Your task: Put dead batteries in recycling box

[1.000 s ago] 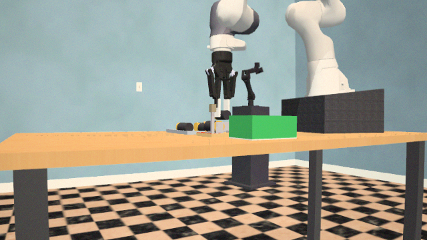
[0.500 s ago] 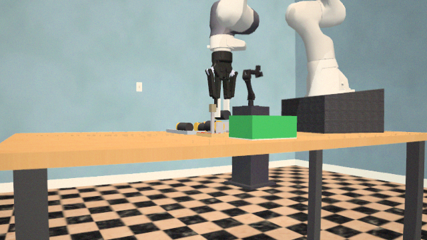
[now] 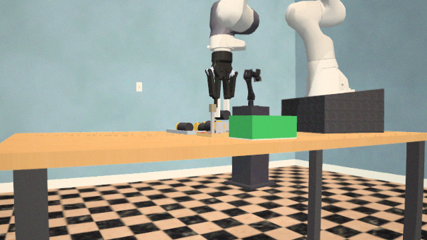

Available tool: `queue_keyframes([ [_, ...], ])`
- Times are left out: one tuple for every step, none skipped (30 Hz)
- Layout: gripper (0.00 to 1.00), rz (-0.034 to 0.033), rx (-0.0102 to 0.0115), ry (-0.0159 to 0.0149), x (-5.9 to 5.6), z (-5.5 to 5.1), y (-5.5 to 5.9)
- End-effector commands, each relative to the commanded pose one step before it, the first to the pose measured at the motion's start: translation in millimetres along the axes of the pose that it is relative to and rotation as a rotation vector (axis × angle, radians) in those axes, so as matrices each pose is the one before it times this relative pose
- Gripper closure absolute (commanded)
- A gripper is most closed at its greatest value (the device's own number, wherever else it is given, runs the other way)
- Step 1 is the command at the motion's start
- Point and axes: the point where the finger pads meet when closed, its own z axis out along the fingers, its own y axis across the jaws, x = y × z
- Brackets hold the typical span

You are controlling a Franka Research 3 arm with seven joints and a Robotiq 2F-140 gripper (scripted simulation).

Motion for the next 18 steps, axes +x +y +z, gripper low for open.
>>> queue_keyframes([
  [0.84,0.04231,-0.00331,-0.00002,0.21,-0.42,1.49],
  [0.84,0.00459,-0.00001,0.0,0.0,0.0,0.0],
  [0.84,0.00205,0.0,0.0,0.0,0.0,0.0],
  [0.84,0.00034,0.0,0.0,0.0,0.0,0.0],
  [0.84,0.0,0.0,0.0,0.0,0.0,0.0],
  [0.84,0.0,0.0,0.0,0.0,0.0,0.0],
  [0.84,0.0,0.0,0.0,0.0,0.0,0.0],
  [0.84,0.0,0.0,0.0,0.0,0.0,0.0],
  [0.84,0.0,0.0,0.0,0.0,0.0,0.0],
  [0.84,0.0,0.0,0.0,0.0,0.0,0.02],
  [0.84,0.0,0.00001,0.0,-0.01,0.0,0.09],
  [0.84,0.0,0.00001,0.0,-0.01,0.0,0.18],
  [0.84,0.00001,0.00002,0.0,-0.02,0.0,0.25],
  [0.84,0.0,0.0,0.0,0.0,0.0,0.0],
  [0.84,0.0,0.0,0.0,0.0,0.0,0.0],
  [0.84,0.00001,0.00002,0.0,-0.02,0.0,0.28],
  [0.84,0.00001,0.00002,0.0,-0.02,0.0,0.25],
  [0.84,0.0,0.00001,0.0,-0.01,0.0,0.18],
])
